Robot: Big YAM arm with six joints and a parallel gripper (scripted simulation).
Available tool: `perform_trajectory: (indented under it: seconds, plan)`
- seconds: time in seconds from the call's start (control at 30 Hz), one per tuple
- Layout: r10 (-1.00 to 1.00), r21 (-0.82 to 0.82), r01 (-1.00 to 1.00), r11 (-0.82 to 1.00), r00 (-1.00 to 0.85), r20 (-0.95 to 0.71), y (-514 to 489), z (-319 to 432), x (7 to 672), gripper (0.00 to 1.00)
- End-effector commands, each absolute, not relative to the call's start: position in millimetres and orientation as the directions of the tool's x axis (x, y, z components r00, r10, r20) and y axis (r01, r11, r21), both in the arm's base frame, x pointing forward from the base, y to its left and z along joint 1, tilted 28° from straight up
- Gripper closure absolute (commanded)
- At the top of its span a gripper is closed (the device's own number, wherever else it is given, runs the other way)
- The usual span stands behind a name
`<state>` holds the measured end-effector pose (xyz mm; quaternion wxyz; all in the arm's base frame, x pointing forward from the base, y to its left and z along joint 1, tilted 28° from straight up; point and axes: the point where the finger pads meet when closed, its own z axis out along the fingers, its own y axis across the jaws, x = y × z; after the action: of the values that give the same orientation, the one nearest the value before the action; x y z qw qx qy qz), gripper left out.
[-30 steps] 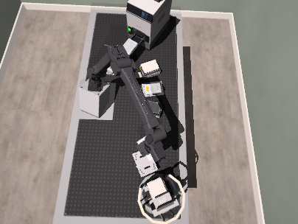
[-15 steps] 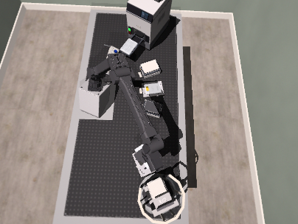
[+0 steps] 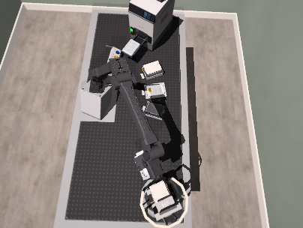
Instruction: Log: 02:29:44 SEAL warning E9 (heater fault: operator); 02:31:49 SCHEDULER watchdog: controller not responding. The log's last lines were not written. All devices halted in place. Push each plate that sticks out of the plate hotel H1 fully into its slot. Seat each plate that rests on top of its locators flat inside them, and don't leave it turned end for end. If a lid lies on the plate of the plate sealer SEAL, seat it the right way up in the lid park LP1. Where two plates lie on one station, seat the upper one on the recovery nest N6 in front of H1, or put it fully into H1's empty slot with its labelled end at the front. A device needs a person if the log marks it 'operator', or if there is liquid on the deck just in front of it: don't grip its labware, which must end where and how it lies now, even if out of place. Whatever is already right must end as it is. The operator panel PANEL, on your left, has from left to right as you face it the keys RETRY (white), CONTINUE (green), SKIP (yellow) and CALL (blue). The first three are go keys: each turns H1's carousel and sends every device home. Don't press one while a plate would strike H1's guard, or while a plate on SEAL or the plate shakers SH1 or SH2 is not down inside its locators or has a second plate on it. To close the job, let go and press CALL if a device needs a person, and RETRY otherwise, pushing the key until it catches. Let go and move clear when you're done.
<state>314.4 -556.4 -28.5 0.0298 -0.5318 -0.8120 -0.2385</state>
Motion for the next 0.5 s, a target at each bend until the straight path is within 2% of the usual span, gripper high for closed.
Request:
perform_trajectory:
  seconds: [0.0,0.47]
  plan:
    - [0.888,0.333,0.910,0.246,-0.349,0.299,-577.7,-19.2,311.4,0.16]
    - [0.883,0.338,0.902,0.268,-0.370,0.288,-570.8,-13.5,316.8,0.16]
